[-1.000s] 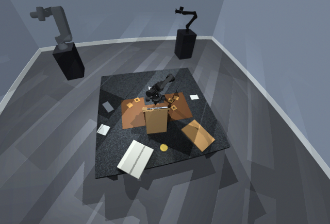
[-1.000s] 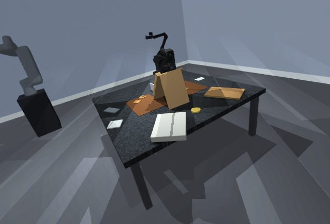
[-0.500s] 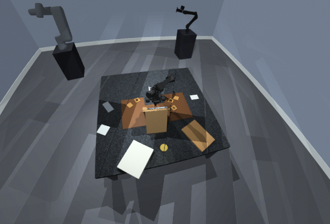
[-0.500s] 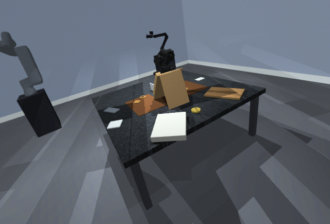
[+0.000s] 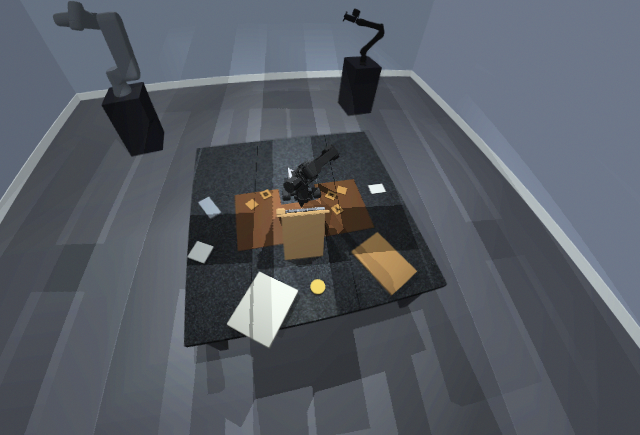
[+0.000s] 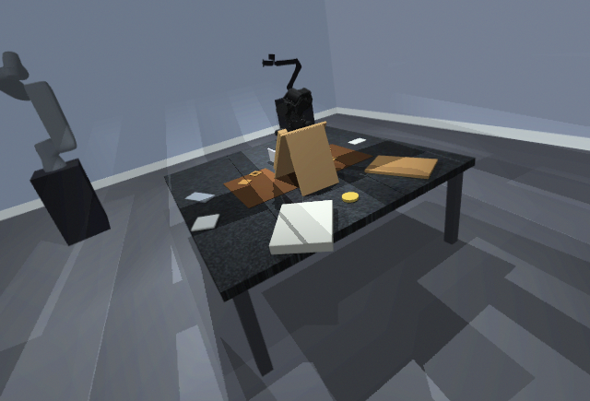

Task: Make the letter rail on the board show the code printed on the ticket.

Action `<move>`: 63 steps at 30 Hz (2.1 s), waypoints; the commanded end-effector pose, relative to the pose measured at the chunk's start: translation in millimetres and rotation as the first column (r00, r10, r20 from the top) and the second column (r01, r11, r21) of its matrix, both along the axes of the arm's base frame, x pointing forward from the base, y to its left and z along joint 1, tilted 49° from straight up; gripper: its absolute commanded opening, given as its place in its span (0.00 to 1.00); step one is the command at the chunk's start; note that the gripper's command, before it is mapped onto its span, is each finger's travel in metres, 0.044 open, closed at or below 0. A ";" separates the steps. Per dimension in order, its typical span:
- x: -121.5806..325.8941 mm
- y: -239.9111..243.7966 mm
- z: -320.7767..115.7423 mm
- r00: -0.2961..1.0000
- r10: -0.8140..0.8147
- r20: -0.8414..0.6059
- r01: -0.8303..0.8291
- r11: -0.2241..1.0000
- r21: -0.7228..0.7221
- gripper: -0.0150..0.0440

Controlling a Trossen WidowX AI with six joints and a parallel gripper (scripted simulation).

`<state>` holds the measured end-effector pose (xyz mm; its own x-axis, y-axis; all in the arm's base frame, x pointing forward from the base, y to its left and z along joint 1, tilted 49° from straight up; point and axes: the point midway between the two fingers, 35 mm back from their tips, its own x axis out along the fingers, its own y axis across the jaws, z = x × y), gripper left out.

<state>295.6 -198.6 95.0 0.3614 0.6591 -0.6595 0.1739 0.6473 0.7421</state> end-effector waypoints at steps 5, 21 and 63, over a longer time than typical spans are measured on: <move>4.6 1.4 -1.2 1.000 -0.004 0.001 0.004 1.000 0.004 0.25; 11.6 3.7 -4.4 1.000 -0.004 0.001 0.004 1.000 0.004 0.25; 11.0 -2.8 -13.6 1.000 -0.004 0.001 0.004 1.000 0.003 0.25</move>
